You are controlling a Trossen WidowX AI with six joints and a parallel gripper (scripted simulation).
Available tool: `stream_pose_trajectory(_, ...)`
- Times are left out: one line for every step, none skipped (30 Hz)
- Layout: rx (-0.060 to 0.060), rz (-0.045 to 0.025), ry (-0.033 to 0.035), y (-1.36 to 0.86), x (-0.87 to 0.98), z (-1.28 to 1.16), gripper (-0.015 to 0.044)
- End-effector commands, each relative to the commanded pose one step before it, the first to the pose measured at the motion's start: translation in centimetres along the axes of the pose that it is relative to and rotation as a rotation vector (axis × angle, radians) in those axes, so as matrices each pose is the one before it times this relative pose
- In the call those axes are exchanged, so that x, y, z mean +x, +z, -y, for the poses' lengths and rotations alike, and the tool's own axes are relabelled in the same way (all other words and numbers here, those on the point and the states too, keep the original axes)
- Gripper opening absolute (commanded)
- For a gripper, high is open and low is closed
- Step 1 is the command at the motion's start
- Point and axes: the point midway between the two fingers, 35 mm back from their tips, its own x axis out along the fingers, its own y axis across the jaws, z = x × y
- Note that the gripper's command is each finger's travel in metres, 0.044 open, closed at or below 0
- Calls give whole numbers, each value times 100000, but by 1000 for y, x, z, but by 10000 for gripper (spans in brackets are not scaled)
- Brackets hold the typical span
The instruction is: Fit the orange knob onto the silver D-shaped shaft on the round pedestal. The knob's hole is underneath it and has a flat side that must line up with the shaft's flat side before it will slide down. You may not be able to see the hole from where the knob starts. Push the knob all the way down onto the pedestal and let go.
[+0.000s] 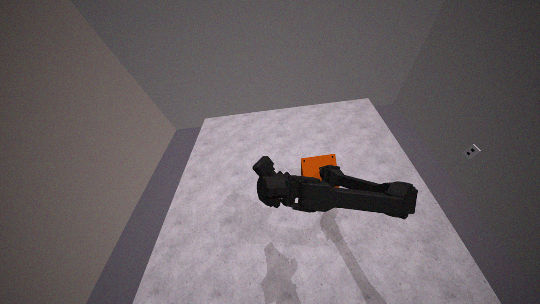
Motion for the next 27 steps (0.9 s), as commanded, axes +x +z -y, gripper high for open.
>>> stream_pose_trajectory(1085, 506, -7634, 17, -755, 548, 0)
stream_pose_trajectory(0, 0, 0, 0, 0, 0, 0)
stream_pose_trajectory(0, 0, 0, 0, 0, 0, 0)
stream_pose_trajectory(0, 0, 0, 0, 0, 0, 0)
stream_pose_trajectory(0, 0, 0, 0, 0, 0, 0)
stream_pose_trajectory(-10, -14, -336, 0, 1, -13, 0)
stream_pose_trajectory(-14, -18, -566, 0, 1, -21, 0)
stream_pose_trajectory(-14, -18, -851, 0, 1, -31, 0)
stream_pose_trajectory(-6, -6, -916, 1, -1, -33, 0)
stream_pose_trajectory(5, 10, -1060, 1, -3, -37, 0)
stream_pose_trajectory(22, 33, -1193, 2, -5, -40, 0)
stream_pose_trajectory(26, 38, -870, 2, -6, -28, 0)
stream_pose_trajectory(-18, -25, -792, 0, 2, -29, 0)
stream_pose_trajectory(-13, -18, -1080, 0, 1, -39, 0)
stream_pose_trajectory(1, 1, -1099, 1, -2, -38, 0)
stream_pose_trajectory(17, 22, -1194, 2, -5, -40, 0)
stream_pose_trajectory(33, 44, -1180, 2, -7, -39, 0)
stream_pose_trajectory(31, 40, -779, 2, -6, -25, 0)
stream_pose_trajectory(12, 16, -265, 1, -2, -8, 0)
stream_pose_trajectory(-714, -136, 3705, 12, 117, -204, 0)
stream_pose_trajectory(0, 0, 0, 0, 0, 0, 0)
stream_pose_trajectory(0, 0, 0, 0, 0, 0, 0)
stream_pose_trajectory(0, 0, 0, 0, 0, 0, 0)
stream_pose_trajectory(0, 0, 0, 0, 0, 0, 0)
stream_pose_trajectory(0, 0, 0, 0, 0, 0, 0)
stream_pose_trajectory(0, 0, 0, 0, 0, 0, 0)
stream_pose_trajectory(0, 0, 0, 0, 0, 0, 0)
